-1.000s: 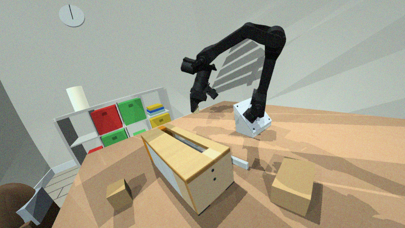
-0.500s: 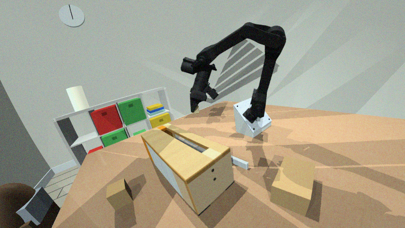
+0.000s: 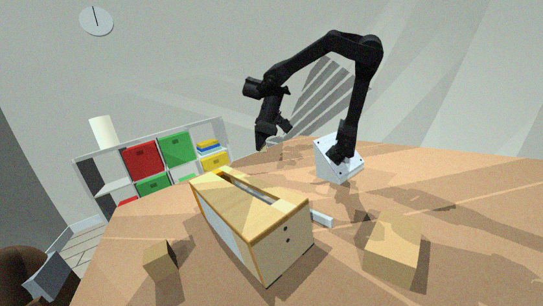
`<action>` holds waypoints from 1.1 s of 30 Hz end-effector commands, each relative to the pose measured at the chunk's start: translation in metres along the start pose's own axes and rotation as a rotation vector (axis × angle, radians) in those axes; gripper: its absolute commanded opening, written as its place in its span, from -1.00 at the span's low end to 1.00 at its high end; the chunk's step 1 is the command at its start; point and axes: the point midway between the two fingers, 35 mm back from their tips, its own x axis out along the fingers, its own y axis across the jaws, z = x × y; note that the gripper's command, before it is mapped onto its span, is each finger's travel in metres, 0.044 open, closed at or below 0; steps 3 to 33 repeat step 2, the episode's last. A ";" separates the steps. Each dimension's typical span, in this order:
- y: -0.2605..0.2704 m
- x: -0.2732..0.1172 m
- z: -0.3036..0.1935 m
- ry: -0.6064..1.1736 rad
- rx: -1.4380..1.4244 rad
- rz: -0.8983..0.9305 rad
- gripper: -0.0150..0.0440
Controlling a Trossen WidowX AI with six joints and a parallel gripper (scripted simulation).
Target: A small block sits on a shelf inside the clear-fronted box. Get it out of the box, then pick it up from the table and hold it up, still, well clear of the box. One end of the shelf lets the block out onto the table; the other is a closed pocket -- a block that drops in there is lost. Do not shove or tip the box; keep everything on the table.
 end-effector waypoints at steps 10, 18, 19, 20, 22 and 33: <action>0.001 0.000 0.000 -0.002 0.005 0.004 -0.49; 0.001 0.000 0.000 -0.002 0.005 0.004 -0.49; 0.001 0.000 0.000 -0.002 0.005 0.004 -0.49; 0.001 0.000 0.000 -0.002 0.005 0.004 -0.49; 0.001 0.000 0.000 -0.002 0.005 0.004 -0.49; 0.001 0.000 0.000 -0.002 0.005 0.004 -0.49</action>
